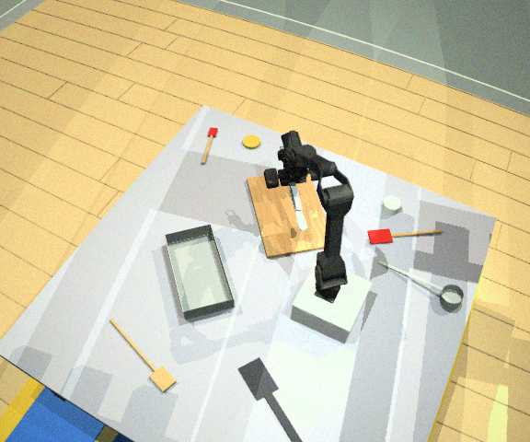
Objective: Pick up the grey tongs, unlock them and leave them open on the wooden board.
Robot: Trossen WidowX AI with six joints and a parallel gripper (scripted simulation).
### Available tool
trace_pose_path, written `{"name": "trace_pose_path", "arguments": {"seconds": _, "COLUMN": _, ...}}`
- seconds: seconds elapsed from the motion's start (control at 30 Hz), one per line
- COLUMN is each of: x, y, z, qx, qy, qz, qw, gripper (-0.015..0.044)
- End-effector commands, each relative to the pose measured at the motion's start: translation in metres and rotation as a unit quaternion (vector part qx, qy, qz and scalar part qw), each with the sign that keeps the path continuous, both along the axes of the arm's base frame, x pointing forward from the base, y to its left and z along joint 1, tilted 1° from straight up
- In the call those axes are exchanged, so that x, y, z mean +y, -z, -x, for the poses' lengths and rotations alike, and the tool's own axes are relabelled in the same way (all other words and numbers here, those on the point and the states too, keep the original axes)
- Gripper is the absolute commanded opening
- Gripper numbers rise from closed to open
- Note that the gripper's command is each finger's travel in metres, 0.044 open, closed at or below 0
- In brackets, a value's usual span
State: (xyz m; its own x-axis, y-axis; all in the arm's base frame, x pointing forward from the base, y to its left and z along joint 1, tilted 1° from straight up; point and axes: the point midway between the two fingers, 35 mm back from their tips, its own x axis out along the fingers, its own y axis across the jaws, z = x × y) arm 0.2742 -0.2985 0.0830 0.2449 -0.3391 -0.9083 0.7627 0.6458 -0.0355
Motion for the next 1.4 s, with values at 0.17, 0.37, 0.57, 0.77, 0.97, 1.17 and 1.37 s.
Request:
{"name": "trace_pose_path", "arguments": {"seconds": 0.17, "x": -0.001, "y": 0.002, "z": 0.000, "qx": 0.038, "qy": 0.005, "qz": -0.052, "qw": 0.998, "gripper": -0.0150}}
{"name": "trace_pose_path", "arguments": {"seconds": 0.37, "x": 0.001, "y": 0.006, "z": 0.002, "qx": 0.067, "qy": 0.008, "qz": -0.089, "qw": 0.994, "gripper": -0.0150}}
{"name": "trace_pose_path", "arguments": {"seconds": 0.57, "x": 0.004, "y": 0.009, "z": 0.005, "qx": 0.097, "qy": 0.011, "qz": -0.125, "qw": 0.987, "gripper": -0.0150}}
{"name": "trace_pose_path", "arguments": {"seconds": 0.77, "x": 0.006, "y": 0.010, "z": 0.008, "qx": 0.122, "qy": 0.014, "qz": -0.156, "qw": 0.980, "gripper": -0.0150}}
{"name": "trace_pose_path", "arguments": {"seconds": 0.97, "x": 0.006, "y": 0.010, "z": 0.008, "qx": 0.124, "qy": 0.014, "qz": -0.159, "qw": 0.979, "gripper": -0.0150}}
{"name": "trace_pose_path", "arguments": {"seconds": 1.17, "x": 0.006, "y": 0.012, "z": 0.008, "qx": 0.124, "qy": 0.014, "qz": -0.159, "qw": 0.979, "gripper": -0.0150}}
{"name": "trace_pose_path", "arguments": {"seconds": 1.37, "x": 0.005, "y": 0.021, "z": 0.007, "qx": 0.124, "qy": 0.014, "qz": -0.159, "qw": 0.979, "gripper": -0.0150}}
